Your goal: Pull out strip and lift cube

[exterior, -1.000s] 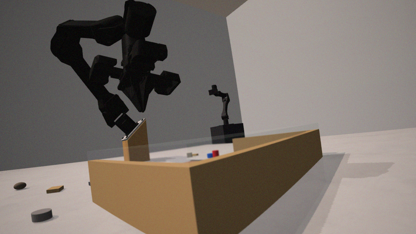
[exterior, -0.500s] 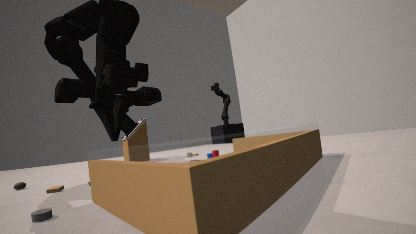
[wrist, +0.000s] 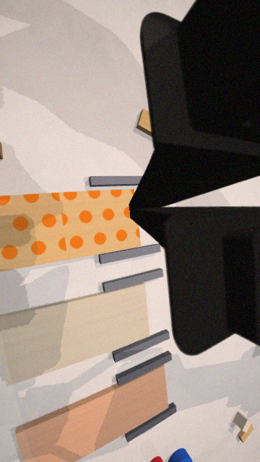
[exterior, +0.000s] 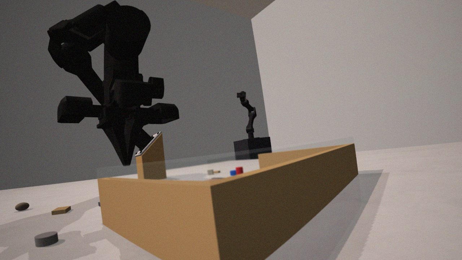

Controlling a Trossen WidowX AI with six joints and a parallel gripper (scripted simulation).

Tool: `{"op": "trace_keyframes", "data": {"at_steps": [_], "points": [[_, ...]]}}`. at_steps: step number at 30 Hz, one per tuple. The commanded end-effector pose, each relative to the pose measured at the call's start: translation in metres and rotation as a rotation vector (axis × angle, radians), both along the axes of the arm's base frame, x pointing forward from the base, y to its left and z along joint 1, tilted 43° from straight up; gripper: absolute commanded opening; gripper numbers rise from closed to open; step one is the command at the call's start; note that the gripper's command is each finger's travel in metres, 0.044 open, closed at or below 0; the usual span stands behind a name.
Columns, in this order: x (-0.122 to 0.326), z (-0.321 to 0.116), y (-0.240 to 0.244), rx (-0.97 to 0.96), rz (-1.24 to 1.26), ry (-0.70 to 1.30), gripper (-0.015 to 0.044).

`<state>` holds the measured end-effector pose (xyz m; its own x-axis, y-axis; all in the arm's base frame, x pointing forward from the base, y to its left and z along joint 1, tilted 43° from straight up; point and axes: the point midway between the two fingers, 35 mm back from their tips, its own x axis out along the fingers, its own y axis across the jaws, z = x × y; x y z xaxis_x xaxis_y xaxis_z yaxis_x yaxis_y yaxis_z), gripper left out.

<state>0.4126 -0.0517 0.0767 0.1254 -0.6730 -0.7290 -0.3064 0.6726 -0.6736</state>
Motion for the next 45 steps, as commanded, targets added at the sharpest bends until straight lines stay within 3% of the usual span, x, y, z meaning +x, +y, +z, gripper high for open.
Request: {"op": "trace_keyframes", "data": {"at_steps": [1, 45], "points": [[-0.001, -0.008, -0.005, 0.002, 0.002, 0.011, 0.0000], [0.005, -0.042, -0.036, -0.002, 0.002, 0.011, 0.0000]]}}
